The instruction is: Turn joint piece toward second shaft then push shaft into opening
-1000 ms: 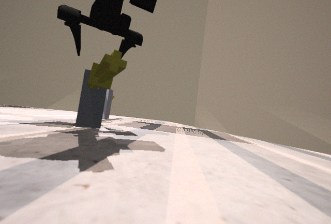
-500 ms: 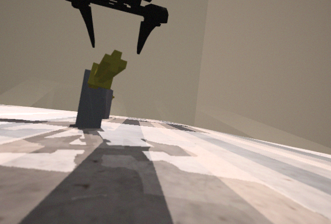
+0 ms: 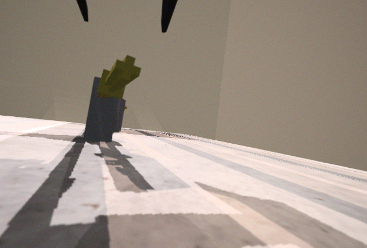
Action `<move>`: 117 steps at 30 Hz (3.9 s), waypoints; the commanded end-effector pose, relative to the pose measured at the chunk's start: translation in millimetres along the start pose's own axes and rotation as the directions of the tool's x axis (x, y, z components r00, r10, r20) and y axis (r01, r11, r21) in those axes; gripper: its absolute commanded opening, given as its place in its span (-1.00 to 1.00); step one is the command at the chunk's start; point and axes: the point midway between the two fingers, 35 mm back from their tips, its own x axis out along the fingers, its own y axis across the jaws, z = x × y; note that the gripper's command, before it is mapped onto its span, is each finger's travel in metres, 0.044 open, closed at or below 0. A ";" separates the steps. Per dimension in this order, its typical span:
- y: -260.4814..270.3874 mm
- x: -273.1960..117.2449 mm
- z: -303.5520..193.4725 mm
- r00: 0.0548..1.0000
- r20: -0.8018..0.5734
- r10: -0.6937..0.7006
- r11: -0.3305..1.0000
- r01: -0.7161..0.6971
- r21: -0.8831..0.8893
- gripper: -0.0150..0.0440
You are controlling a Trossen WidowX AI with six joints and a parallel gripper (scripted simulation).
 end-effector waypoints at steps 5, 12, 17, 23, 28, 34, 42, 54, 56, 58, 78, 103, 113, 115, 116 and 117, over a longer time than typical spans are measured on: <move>-3.0 35.2 10.7 0.978 0.133 -0.158 0.987 0.162 -0.020 1.00; -3.3 63.1 15.2 0.917 0.296 -0.269 0.958 0.287 -0.018 1.00; -3.3 63.8 15.3 0.915 0.300 -0.271 0.957 0.289 -0.018 1.00; -4.6 68.9 17.1 0.915 0.300 -0.271 0.957 0.289 -0.018 1.00; -6.6 76.2 19.6 0.915 0.300 -0.271 0.957 0.289 -0.018 1.00; -9.2 85.1 22.3 0.915 0.300 -0.271 0.957 0.289 -0.018 1.00; -11.3 91.6 24.2 0.915 0.300 -0.271 0.957 0.289 -0.018 0.82; -11.3 91.6 24.2 0.915 0.300 -0.271 0.957 0.289 -0.018 -0.15; -11.3 91.6 24.2 0.915 0.300 -0.271 0.957 0.289 -0.018 -0.15; -11.3 91.6 24.2 0.915 0.300 -0.271 0.957 0.289 -0.018 -0.15; -10.9 91.3 24.3 0.923 0.299 -0.243 0.965 0.263 -0.027 -0.26; -10.9 89.4 26.2 0.933 0.298 -0.200 0.974 0.222 -0.040 -0.49; -11.7 92.5 19.1 0.935 0.297 -0.191 0.976 0.213 -0.043 -0.49; -12.1 93.7 16.3 0.936 0.297 -0.188 0.977 0.210 -0.043 -0.49; -12.2 94.2 15.0 0.936 0.297 -0.187 0.977 0.209 -0.044 -0.49; -12.4 94.7 13.7 0.937 0.297 -0.187 0.977 0.209 -0.044 -0.49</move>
